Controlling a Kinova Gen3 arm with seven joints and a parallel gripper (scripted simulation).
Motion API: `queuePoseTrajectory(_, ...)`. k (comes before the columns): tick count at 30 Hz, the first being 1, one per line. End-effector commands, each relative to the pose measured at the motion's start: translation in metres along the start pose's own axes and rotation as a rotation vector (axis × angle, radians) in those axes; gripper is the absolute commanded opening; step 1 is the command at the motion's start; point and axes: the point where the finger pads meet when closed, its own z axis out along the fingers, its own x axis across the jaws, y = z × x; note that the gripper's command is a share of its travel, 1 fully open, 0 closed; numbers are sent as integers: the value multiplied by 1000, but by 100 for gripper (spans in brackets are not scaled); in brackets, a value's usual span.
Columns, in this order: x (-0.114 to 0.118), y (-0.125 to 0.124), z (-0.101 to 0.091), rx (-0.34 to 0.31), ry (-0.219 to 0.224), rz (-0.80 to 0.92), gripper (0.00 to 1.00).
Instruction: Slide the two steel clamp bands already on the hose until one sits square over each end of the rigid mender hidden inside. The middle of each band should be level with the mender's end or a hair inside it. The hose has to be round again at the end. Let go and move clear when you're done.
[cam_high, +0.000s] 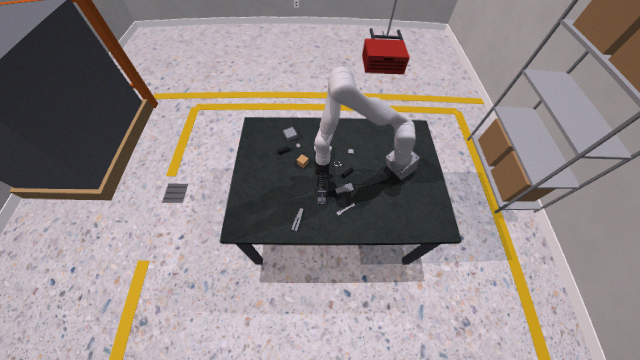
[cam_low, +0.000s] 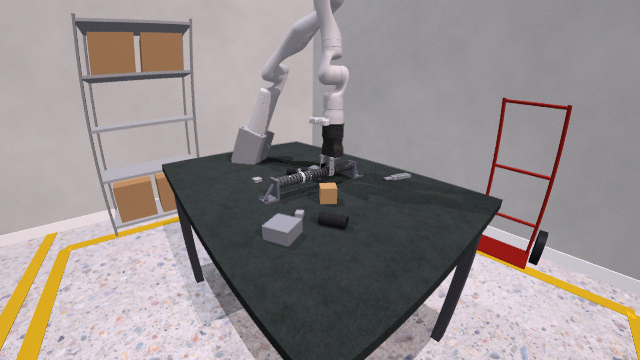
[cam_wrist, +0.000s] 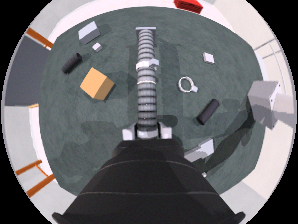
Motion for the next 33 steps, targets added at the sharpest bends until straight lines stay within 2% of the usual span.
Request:
queuePoseTrajectory(1,0,-16,-1,4,-3,19,75)
queuePoseTrajectory(21,0,-48,-1,4,-3,19,75)
queuePoseTrajectory(33,1,-58,-1,4,-3,19,75)
